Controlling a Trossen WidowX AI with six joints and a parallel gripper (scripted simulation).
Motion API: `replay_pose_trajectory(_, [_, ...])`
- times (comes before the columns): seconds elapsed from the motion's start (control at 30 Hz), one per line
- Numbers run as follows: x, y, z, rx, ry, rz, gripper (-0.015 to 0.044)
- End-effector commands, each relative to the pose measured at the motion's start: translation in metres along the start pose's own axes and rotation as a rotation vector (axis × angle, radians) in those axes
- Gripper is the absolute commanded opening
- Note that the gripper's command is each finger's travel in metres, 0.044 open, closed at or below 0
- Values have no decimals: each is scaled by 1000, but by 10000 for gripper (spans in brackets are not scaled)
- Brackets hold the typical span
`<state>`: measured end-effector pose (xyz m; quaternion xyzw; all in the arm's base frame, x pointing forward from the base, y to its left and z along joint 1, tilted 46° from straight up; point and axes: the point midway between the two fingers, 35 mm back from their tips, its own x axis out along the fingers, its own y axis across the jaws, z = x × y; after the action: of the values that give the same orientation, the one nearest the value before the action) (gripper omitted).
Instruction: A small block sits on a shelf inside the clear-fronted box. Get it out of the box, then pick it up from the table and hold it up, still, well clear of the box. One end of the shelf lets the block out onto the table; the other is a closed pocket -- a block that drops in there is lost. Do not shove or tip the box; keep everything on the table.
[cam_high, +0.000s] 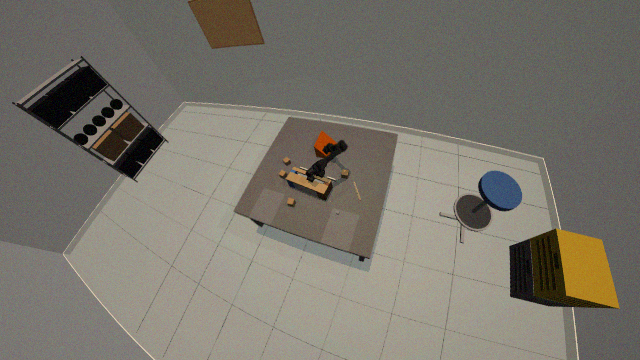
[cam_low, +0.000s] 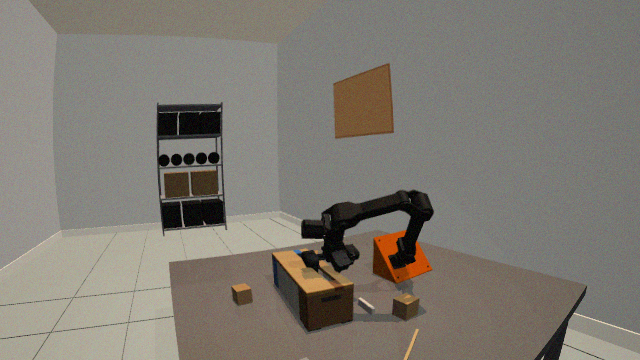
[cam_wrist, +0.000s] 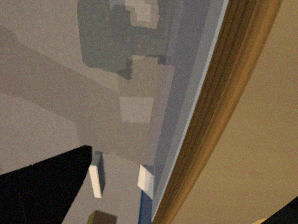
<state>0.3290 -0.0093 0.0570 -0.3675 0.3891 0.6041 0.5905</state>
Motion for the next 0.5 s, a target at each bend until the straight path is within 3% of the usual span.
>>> replay_pose_trajectory(0.0, [6, 3, -12, 3, 4, 10, 400])
replay_pose_trajectory(0.47, [19, 3, -48, 3, 6, 9, 400])
